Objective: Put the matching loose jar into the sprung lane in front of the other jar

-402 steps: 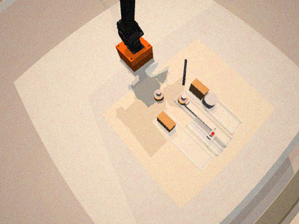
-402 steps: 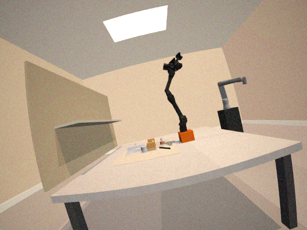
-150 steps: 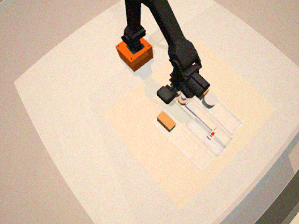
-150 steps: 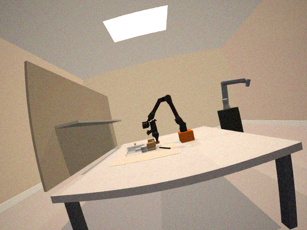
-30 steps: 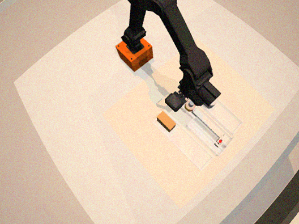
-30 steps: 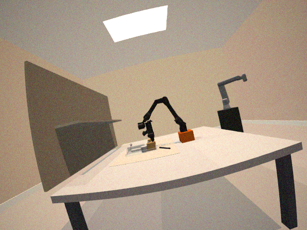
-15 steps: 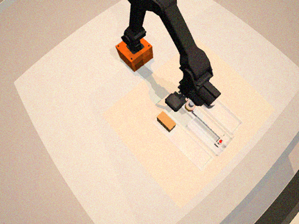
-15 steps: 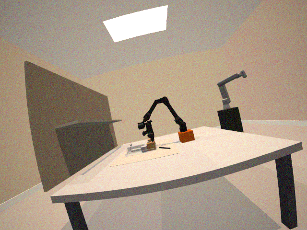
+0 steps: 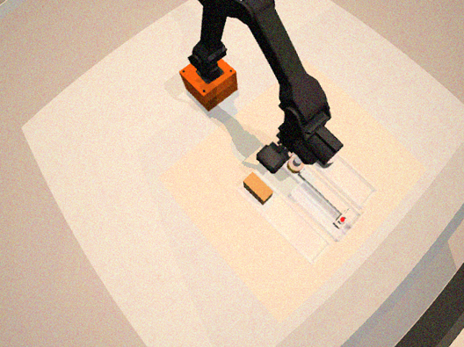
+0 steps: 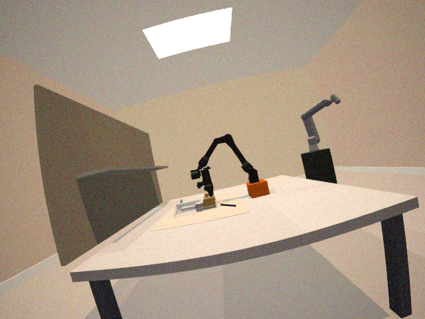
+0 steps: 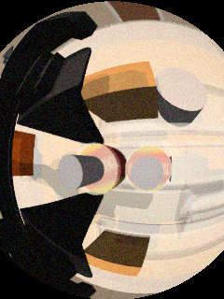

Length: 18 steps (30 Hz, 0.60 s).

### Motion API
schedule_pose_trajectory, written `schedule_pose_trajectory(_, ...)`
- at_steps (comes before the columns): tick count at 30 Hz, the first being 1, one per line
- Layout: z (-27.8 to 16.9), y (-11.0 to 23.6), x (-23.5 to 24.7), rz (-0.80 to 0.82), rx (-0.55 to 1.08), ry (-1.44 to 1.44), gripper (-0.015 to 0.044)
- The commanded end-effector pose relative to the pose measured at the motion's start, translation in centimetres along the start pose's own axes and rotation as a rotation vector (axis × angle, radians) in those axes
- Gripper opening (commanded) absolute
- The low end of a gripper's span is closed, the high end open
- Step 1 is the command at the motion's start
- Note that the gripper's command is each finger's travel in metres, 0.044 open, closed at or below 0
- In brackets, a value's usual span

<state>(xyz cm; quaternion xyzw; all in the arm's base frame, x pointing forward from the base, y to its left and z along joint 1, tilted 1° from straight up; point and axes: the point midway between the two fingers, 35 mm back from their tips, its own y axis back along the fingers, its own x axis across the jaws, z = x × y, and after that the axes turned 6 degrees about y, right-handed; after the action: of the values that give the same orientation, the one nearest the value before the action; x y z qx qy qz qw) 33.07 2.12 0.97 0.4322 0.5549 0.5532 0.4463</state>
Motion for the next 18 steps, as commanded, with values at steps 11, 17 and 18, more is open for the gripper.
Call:
schedule_pose_trajectory(11, 0.92, 0.25, -0.14, -0.005, -0.027, -0.003, 0.0000)
schedule_pose_trajectory(17, 1.00, 0.25, -0.14, -0.005, -0.027, -0.003, 0.0000)
schedule_pose_trajectory(18, 1.01, 0.25, -0.15, -0.005, -0.027, -0.003, 0.0000)
